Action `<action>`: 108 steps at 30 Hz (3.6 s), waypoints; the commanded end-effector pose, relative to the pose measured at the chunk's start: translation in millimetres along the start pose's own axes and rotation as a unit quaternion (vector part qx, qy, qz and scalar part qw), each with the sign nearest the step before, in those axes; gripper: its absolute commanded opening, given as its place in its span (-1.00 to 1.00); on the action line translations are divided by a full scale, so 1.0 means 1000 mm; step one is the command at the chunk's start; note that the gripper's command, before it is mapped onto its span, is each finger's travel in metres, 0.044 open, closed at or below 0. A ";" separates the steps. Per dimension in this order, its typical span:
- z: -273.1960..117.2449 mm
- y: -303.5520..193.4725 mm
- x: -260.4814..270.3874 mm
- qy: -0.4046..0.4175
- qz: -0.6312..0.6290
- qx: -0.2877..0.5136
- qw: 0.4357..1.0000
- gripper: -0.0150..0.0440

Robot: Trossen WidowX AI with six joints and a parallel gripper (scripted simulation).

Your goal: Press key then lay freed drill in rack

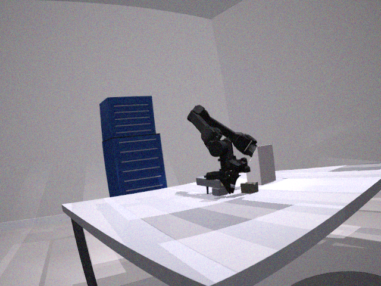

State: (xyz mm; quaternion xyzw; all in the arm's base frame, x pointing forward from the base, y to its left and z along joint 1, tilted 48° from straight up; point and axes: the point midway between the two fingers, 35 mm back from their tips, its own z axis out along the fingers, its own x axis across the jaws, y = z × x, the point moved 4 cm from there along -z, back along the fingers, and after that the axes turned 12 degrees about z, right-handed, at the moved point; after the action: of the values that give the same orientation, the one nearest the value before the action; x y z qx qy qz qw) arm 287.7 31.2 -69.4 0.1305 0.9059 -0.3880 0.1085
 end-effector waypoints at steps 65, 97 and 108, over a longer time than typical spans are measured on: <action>-0.002 0.055 0.012 -0.003 0.000 0.000 1.000 -0.49; -0.009 0.064 0.013 -0.002 0.000 -0.001 1.000 -0.49; -0.013 0.062 0.013 -0.002 0.000 -0.001 1.000 -0.49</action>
State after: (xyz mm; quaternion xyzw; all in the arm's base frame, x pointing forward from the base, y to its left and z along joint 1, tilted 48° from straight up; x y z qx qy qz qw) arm 295.0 81.8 -108.2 0.1288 0.9050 -0.3899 0.1109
